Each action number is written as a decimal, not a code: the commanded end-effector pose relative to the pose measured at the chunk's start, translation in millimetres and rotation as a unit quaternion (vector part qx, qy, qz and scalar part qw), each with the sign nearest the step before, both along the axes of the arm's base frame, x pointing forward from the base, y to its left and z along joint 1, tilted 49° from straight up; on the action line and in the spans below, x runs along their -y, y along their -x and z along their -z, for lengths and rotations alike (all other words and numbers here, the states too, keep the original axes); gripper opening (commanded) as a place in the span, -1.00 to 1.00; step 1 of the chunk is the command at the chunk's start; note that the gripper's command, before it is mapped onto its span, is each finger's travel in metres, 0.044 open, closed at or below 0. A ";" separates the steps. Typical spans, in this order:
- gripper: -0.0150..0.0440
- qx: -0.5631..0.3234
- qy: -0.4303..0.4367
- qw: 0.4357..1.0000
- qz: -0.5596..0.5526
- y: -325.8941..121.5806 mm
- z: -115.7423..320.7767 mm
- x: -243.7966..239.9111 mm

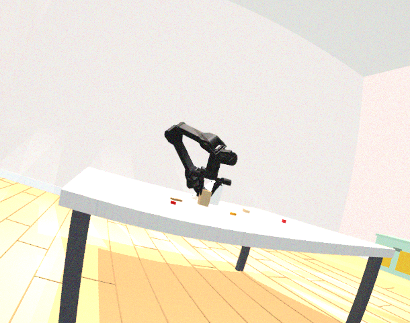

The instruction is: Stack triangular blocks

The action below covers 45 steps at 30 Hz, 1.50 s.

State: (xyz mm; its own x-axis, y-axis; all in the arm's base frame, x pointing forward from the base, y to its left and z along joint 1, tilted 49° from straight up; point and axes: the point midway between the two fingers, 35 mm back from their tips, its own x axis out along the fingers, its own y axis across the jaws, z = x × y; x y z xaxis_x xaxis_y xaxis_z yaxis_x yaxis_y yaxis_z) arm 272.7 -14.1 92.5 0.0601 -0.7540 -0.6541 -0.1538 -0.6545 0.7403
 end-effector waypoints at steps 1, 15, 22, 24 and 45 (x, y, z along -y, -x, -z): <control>-0.49 0.001 0.003 1.000 -0.002 -0.7 -0.7 0.4; -0.49 0.002 0.004 1.000 -0.003 -0.6 -0.4 1.0; -0.49 0.002 0.005 1.000 -0.003 -0.3 0.3 1.7; -0.49 0.002 0.005 1.000 -0.003 -0.2 0.6 1.9; 0.58 0.001 0.003 1.000 -0.001 0.2 0.9 1.2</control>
